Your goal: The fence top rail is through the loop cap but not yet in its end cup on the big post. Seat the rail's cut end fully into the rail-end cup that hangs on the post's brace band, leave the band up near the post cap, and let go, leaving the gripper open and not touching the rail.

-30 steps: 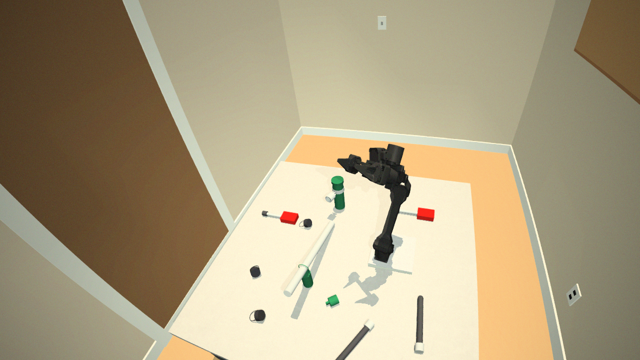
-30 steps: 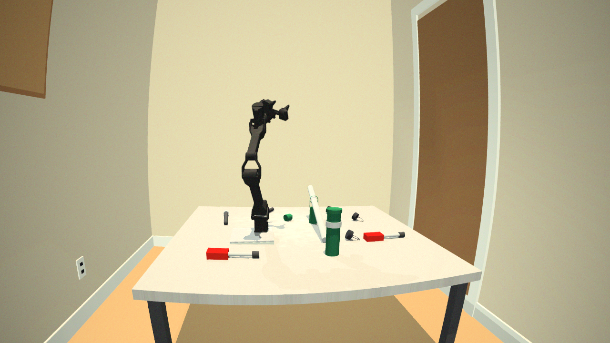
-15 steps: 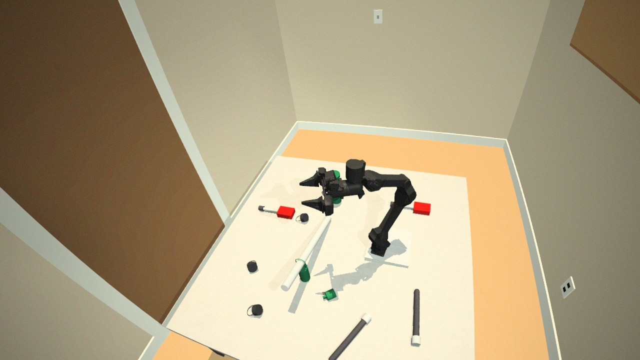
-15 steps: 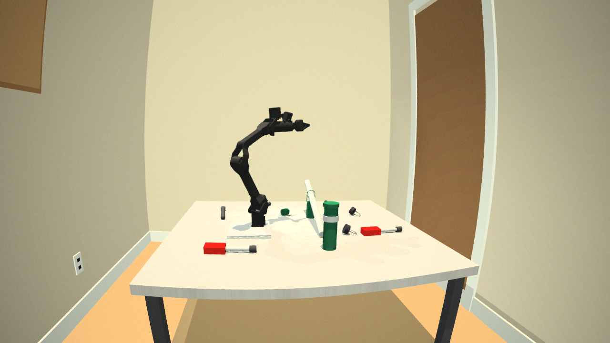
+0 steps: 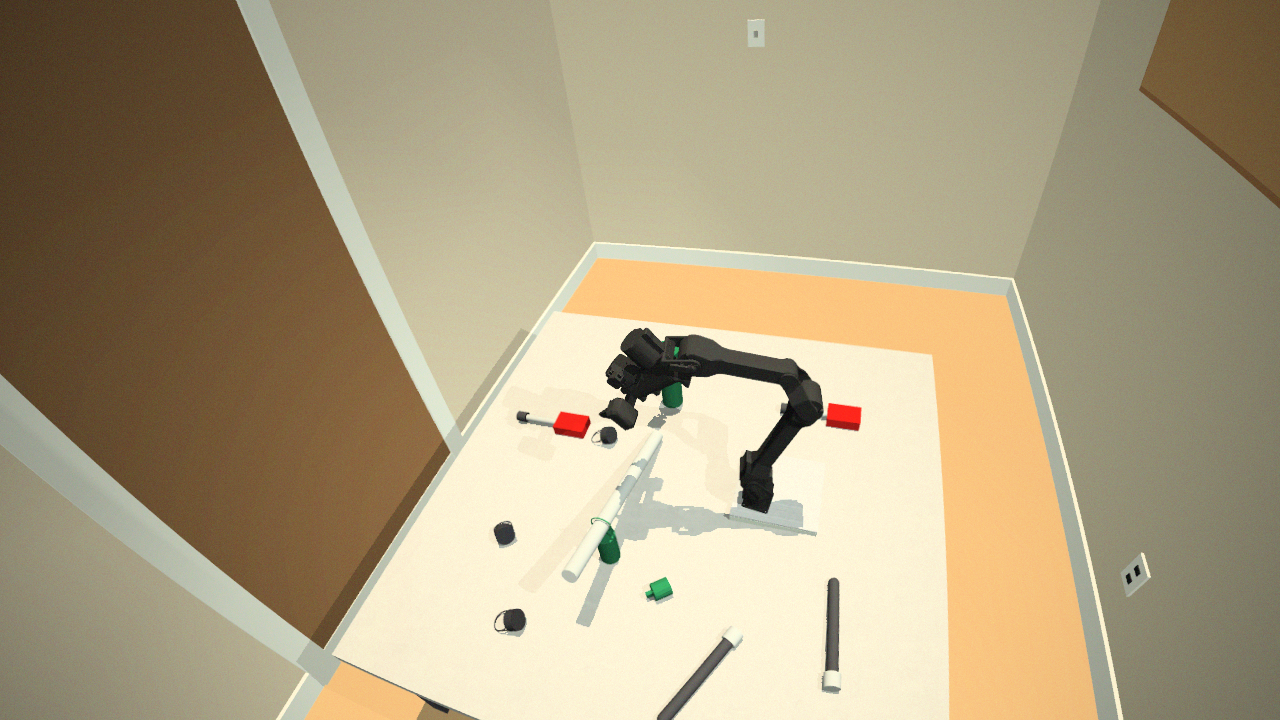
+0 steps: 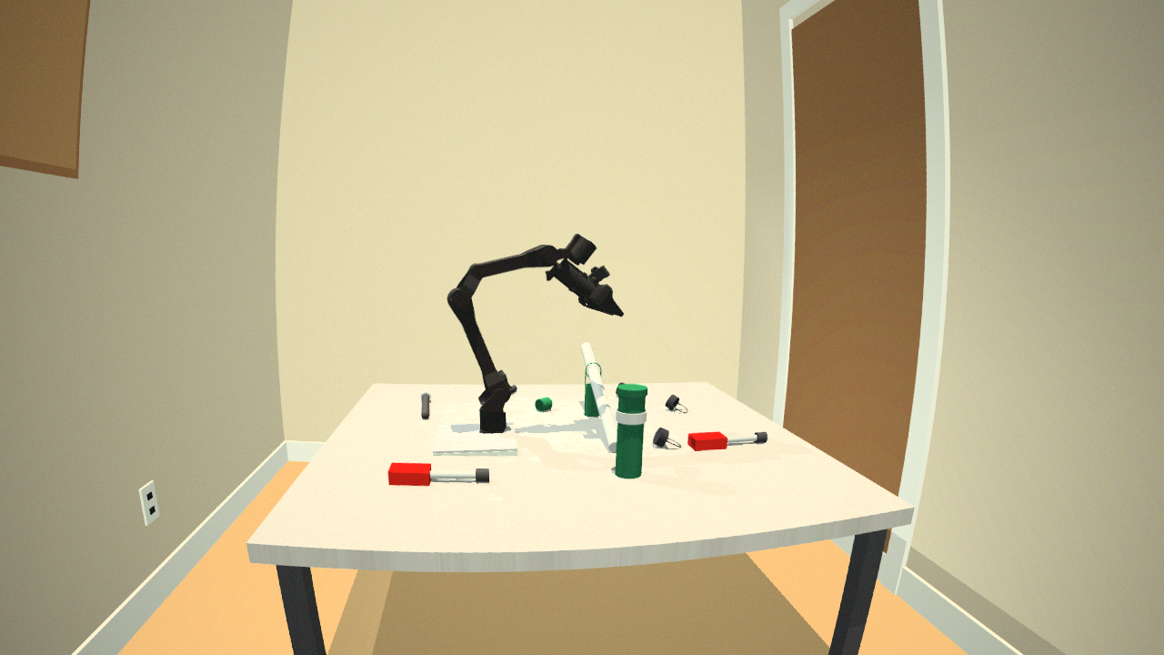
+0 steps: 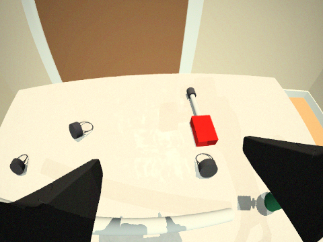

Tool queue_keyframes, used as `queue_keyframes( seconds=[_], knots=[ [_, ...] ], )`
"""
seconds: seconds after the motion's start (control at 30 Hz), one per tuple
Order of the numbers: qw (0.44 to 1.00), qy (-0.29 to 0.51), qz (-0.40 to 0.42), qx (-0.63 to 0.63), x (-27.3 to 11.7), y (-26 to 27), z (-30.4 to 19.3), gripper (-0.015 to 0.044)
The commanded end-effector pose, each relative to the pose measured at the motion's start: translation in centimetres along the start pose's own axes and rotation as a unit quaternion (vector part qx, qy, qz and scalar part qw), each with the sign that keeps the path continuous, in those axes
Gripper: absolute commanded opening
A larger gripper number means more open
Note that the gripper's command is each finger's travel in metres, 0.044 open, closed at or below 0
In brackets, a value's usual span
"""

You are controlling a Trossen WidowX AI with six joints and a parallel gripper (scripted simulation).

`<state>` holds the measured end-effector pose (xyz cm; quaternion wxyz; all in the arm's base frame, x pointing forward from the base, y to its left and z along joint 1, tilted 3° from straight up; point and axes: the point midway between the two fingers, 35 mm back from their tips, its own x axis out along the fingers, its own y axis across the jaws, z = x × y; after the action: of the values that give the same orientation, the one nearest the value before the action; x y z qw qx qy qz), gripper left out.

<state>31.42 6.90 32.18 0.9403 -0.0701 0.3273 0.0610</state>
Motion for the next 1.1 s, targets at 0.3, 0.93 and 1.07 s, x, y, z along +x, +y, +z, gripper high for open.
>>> queue_keyframes(
  seconds=[0.3, 0.93, 1.07],
  knots=[
    [0.975, 0.196, -0.044, 0.099, 3.2, -6.4, -8.2, 0.0440],
    [0.852, 0.204, 0.058, -0.479, 5.2, -18.9, -10.0, 0.0440],
    [0.784, 0.198, 0.078, -0.584, 5.1, -21.6, -10.9, 0.0440]
  ],
)
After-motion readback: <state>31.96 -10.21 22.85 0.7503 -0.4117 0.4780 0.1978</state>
